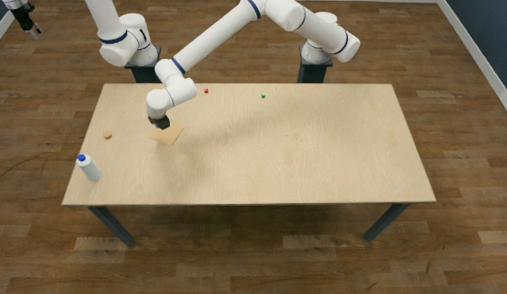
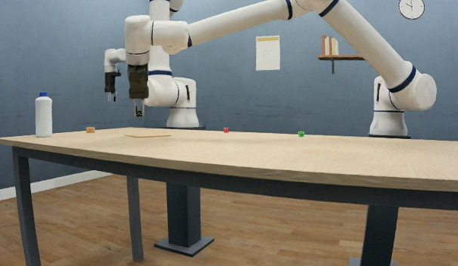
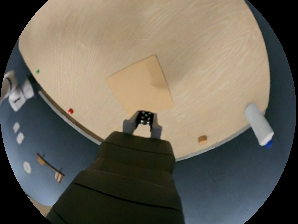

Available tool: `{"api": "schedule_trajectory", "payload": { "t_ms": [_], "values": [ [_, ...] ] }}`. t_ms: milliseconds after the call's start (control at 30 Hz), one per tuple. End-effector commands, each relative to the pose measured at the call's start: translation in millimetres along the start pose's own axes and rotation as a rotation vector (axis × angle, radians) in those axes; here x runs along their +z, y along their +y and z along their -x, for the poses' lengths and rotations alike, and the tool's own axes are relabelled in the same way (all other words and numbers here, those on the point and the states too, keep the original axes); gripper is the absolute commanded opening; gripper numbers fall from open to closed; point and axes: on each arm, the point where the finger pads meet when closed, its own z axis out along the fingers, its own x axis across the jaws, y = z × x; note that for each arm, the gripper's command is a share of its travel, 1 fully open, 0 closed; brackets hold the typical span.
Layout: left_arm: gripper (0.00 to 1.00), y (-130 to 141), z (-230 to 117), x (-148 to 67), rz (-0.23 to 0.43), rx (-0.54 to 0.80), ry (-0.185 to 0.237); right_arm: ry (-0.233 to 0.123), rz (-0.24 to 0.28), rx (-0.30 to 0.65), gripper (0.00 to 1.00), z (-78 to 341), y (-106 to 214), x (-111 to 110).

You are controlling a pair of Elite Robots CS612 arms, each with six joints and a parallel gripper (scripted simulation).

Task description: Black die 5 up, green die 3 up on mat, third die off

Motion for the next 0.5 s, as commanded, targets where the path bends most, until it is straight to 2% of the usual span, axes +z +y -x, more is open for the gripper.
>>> {"api": "schedule_trajectory", "payload": {
  "t_ms": [0, 33, 100, 333, 467],
  "values": [
    [0.40, 1.8, -0.3, -0.1, -0.055, 0.001, 0.000, 0.000, 0.002, 0.000, 1.00, 0.2, 0.7, -0.9],
    [0.40, 2.0, -0.2, 0.2, -0.075, 0.000, -0.001, 0.000, 0.002, 0.000, 1.00, 0.2, 0.7, -0.9],
    [0.40, 2.0, -0.2, 0.2, -0.075, 0.000, -0.001, 0.000, 0.002, 0.000, 1.00, 0.2, 0.7, -0.9],
    [0.40, 4.6, -0.4, -0.6, -0.216, 0.001, 0.001, 0.000, 0.002, 0.000, 1.00, 0.2, 0.7, -0.9],
    [0.40, 5.4, -0.7, -1.6, -0.248, 0.001, 0.003, 0.000, 0.002, 0.000, 1.00, 0.2, 0.7, -0.9]
  ]
}}
